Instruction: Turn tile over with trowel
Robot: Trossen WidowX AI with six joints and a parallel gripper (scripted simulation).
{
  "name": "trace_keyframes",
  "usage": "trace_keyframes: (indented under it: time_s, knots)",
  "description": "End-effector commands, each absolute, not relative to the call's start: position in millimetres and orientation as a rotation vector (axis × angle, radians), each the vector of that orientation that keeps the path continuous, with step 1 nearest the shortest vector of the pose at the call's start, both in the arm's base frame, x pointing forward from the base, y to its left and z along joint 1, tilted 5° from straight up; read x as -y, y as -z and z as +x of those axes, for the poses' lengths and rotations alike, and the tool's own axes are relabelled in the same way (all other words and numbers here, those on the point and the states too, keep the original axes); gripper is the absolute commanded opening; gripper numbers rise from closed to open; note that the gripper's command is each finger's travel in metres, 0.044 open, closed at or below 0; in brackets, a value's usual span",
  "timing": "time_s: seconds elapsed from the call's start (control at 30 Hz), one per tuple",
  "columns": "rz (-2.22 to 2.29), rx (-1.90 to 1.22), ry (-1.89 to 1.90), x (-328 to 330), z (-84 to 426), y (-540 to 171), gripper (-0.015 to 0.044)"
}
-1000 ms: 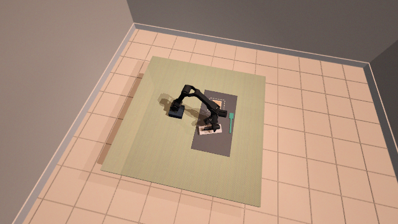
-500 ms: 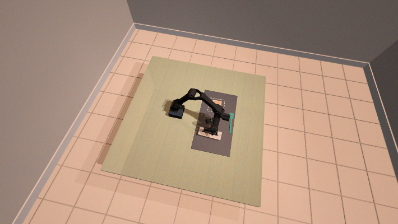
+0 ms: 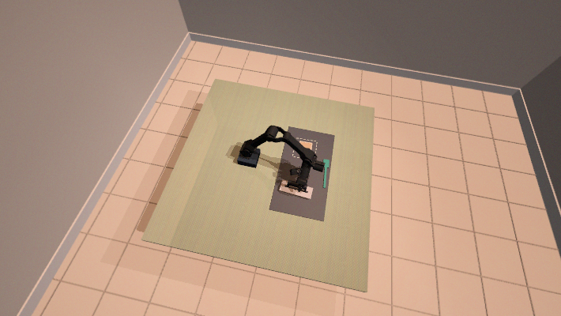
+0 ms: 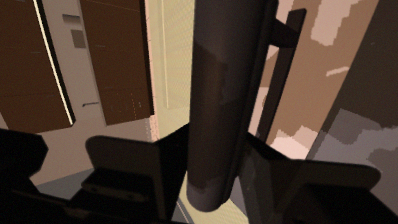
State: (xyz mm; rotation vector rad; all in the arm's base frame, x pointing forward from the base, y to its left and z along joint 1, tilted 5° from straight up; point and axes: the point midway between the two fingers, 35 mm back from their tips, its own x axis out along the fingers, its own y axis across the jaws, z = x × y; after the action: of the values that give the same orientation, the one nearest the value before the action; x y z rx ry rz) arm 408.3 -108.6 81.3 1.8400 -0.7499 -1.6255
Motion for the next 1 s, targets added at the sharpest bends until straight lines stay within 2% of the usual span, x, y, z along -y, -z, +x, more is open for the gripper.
trace_keyframes:
  time_s: [0.0, 0.47, 0.83, 0.97]
  knots:
    - [1.838, 0.763, 1.618, 109.3, 408.9, -77.4, 0.0000]
    - [1.839, 0.761, 1.618, 108.3, 410.8, -57.5, 0.0000]
    - [1.839, 0.761, 1.618, 108.3, 410.8, -57.5, 0.0289]
    - [1.839, 0.761, 1.618, 108.3, 410.8, -57.5, 0.0300]
